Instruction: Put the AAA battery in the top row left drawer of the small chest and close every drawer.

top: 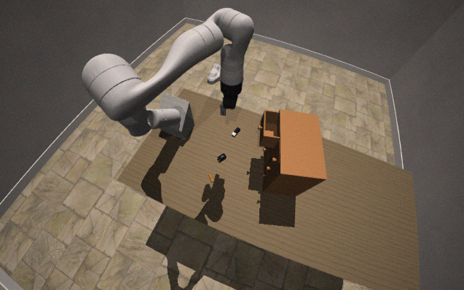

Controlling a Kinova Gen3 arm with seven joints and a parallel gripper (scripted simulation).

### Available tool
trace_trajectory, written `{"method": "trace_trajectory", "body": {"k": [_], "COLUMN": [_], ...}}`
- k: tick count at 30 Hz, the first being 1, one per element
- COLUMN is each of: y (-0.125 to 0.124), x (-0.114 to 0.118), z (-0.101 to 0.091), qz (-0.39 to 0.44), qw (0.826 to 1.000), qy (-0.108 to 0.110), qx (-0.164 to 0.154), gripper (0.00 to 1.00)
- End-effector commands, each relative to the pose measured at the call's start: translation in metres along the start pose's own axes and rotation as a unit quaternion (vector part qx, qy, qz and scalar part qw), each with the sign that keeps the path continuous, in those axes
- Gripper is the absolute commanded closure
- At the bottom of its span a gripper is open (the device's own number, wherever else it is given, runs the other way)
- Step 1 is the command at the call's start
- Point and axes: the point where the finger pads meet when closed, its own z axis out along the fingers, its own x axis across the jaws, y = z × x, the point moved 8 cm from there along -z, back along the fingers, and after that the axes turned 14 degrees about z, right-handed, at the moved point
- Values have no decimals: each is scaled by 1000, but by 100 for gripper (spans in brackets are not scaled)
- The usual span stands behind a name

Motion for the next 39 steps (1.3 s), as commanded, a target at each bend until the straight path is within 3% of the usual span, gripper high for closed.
{"method": "trace_trajectory", "body": {"k": [1,9,11,15,20,25,33,39], "y": [10,50,50,61,58,42,23,16], "x": [-11,-57,-57,-91,-133,-165,-186,-191], "z": [17,100,100,150,208,251,279,287], "qz": [28,164,164,240,324,389,436,449], "qw": [1000,986,986,971,946,921,900,893], "qy": [-4,-11,-11,-14,-14,-11,-6,-5], "qx": [0,-17,-17,-21,-19,-9,4,8], "gripper": [33,33,33,33,33,33,33,33]}}
